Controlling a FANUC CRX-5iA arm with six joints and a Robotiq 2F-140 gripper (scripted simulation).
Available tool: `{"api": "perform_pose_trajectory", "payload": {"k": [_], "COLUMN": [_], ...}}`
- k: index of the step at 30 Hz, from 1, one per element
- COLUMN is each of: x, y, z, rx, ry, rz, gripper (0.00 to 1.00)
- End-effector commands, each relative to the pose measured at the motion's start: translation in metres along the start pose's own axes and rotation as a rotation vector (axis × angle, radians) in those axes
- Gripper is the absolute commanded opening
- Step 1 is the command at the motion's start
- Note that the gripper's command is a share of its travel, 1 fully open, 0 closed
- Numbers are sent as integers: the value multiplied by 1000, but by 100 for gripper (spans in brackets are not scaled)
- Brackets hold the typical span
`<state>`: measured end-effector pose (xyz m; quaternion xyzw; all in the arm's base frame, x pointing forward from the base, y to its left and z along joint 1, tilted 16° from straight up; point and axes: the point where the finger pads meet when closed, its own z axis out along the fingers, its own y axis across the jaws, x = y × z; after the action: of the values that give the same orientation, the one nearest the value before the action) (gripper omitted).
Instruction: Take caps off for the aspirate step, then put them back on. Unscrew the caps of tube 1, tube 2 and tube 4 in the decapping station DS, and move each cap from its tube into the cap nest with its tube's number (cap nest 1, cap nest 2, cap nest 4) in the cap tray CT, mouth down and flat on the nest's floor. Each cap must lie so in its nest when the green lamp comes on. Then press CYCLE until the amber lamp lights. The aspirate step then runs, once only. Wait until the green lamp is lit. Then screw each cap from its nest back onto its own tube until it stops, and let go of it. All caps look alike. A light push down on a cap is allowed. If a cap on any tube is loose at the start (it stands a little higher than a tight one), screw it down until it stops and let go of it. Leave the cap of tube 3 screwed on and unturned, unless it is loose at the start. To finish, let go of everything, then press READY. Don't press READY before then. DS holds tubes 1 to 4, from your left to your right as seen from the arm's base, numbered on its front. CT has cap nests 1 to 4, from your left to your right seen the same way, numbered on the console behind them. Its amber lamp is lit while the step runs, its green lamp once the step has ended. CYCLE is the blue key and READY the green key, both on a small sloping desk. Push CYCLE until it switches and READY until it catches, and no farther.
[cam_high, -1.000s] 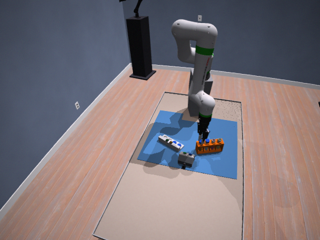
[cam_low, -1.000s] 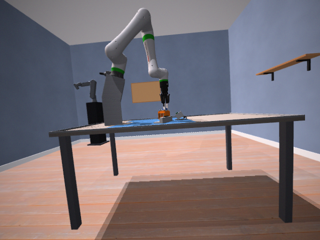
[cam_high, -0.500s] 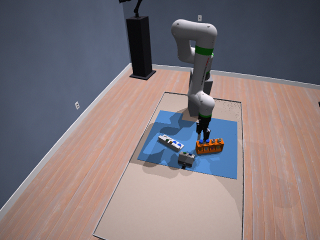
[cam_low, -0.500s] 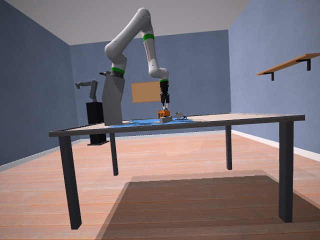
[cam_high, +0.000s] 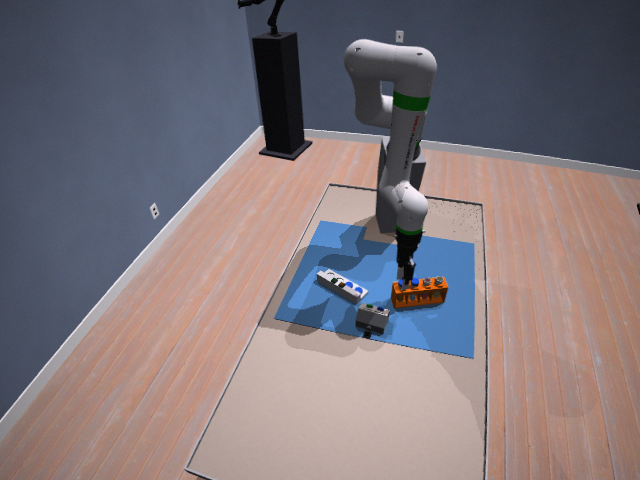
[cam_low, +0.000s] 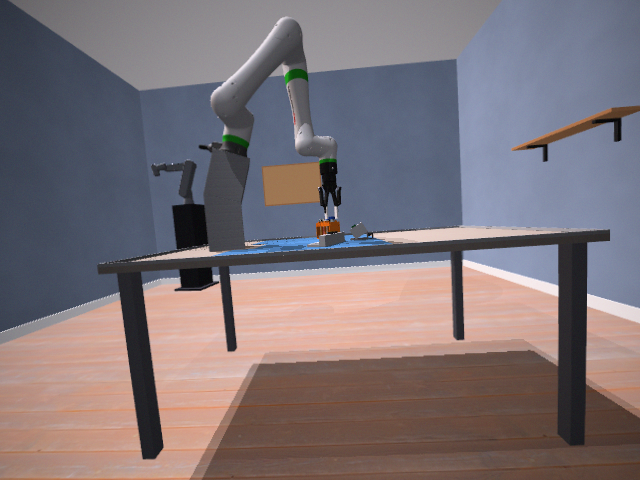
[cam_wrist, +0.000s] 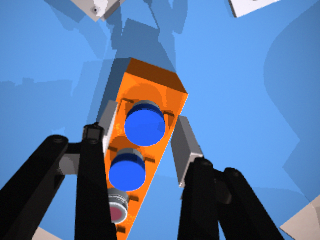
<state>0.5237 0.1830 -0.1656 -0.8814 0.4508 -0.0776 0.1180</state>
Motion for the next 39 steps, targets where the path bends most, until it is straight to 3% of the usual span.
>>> {"api": "perform_pose_trajectory", "payload": {"k": [1,5,8,10,16,17,31,39], "x": [0,0,0,0,0,0,0,0], "y": [-1,-1,-1,-1,-1,-1,-1,-1], "z": [0,0,0,0,0,0,0,0], "rx": [-2,0,0,0,0,0,0,-2], "ry": [10,10,11,11,11,11,11,10], "rz": [250,479,500,630,630,630,630,230], "gripper": [35,35,35,35,35,0,0,0]}}
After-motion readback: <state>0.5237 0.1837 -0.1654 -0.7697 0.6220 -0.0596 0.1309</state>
